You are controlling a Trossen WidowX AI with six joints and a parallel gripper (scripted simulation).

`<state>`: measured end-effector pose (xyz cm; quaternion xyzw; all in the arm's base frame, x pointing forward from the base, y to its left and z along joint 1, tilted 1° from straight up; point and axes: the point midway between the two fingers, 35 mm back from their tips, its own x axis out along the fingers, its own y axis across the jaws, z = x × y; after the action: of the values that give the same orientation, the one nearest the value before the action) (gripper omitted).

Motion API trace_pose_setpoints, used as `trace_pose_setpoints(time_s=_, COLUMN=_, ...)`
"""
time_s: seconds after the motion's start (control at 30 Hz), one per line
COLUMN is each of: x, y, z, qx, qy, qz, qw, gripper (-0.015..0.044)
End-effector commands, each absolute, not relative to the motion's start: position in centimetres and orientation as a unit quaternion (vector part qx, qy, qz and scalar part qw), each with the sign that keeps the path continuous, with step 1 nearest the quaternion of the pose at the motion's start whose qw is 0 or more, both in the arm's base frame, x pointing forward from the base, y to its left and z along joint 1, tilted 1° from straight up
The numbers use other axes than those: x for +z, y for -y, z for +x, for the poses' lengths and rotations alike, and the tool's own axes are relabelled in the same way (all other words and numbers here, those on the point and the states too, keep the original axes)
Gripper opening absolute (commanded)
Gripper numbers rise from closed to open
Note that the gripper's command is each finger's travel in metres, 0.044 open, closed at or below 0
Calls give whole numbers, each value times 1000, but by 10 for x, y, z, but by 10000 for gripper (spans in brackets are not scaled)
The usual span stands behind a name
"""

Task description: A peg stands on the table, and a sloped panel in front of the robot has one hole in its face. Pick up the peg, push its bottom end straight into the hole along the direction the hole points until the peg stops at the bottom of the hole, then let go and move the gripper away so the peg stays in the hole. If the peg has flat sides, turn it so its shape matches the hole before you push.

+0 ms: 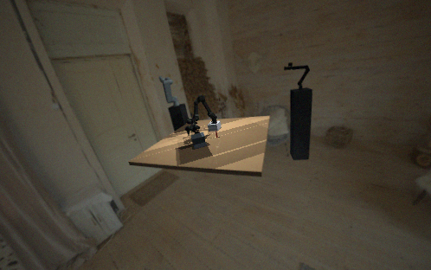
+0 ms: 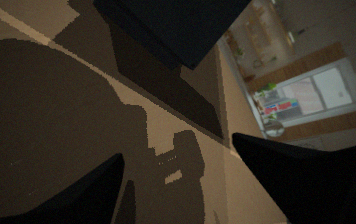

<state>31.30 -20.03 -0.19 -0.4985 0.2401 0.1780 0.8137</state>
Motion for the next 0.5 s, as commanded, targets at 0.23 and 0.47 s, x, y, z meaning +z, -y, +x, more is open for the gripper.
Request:
trace_pose_setpoints(time_s=0.23, x=-2, y=168, z=335, qx=229, qy=-269, qz=-476, qw=805, gripper=440)
trace_pose_setpoints(time_s=0.47, x=-2, y=145, z=345, qx=263, qy=-289, qz=-463, qw=795, gripper=440)
